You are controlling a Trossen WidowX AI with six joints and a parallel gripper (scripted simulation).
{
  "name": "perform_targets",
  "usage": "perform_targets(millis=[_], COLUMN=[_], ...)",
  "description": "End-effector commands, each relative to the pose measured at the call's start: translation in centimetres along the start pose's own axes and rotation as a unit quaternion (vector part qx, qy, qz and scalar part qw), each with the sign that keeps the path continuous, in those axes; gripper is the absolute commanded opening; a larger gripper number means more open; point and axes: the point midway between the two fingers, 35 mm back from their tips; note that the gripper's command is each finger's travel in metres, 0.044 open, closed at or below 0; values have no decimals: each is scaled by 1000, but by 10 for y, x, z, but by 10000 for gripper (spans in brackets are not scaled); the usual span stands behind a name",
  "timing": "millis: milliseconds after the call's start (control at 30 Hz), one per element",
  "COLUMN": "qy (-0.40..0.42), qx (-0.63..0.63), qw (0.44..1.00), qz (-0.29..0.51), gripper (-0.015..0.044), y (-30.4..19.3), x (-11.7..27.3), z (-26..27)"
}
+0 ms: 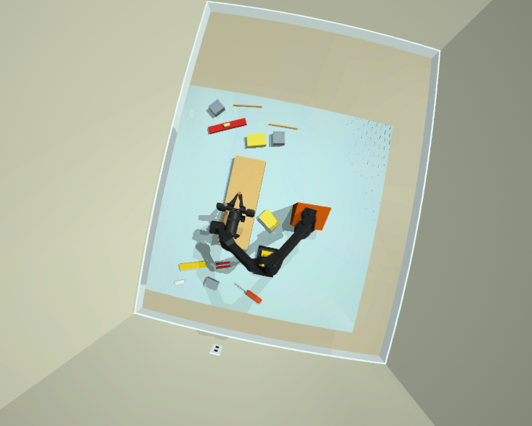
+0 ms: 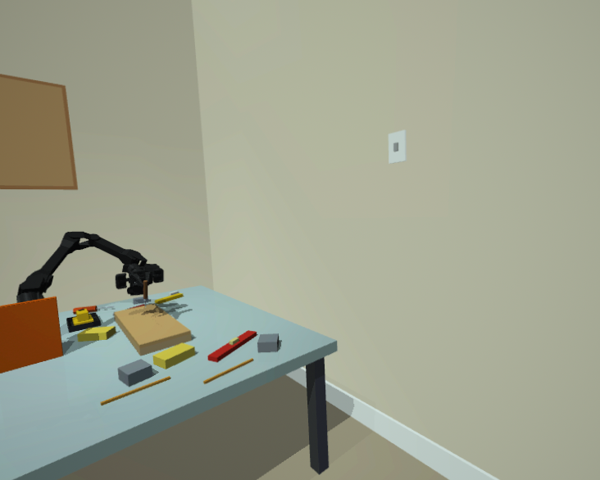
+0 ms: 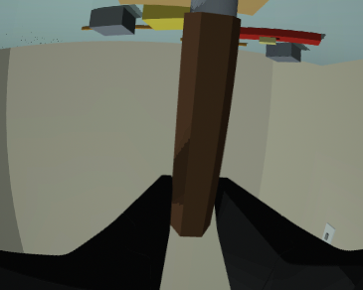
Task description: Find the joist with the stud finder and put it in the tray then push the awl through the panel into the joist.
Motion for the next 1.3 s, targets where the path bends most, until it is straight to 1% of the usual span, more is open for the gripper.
perform_targets(millis=[0,1267], qy=[2,2], qx=[-3,-3], qw=[1000,1000], qz=[8,7], gripper=[0,0], y=[1,40], x=[11,2], z=[0,-6])
Point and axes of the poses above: the point midway between the two fingers, 35 mm back from their tips, its own x axis back along the fingers, its own z axis across the jaws, y = z × x, and after that the axes turned 9 degrees about x, right-handed
